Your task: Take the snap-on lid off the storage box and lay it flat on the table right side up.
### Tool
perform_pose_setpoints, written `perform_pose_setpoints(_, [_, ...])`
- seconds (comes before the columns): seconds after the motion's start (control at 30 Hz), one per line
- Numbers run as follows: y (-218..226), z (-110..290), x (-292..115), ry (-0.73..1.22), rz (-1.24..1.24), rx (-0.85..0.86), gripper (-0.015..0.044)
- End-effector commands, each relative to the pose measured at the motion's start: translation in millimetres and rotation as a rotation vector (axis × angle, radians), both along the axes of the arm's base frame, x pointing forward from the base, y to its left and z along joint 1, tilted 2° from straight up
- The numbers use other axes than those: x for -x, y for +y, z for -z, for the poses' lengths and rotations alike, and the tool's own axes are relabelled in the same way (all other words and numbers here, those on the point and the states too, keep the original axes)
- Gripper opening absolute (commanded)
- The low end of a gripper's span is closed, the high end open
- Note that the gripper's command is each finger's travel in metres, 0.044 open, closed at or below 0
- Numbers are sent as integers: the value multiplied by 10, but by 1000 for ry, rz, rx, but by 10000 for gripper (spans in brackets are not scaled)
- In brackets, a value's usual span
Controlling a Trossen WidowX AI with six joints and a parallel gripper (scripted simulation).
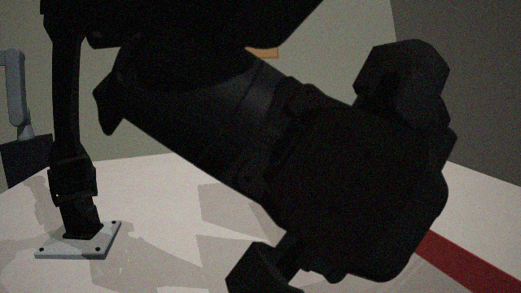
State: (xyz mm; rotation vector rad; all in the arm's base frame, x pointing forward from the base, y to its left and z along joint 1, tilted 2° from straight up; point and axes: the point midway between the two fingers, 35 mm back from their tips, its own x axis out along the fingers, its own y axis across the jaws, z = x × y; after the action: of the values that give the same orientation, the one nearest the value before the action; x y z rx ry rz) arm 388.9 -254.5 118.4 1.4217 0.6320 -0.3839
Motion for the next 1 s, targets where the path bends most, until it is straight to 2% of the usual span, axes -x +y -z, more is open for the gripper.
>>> perform_pose_setpoints(0.0, [37,183,21,31,1,-23,0])
perform_pose_setpoints(0.97, [39,416,19,32,1,-23,0])
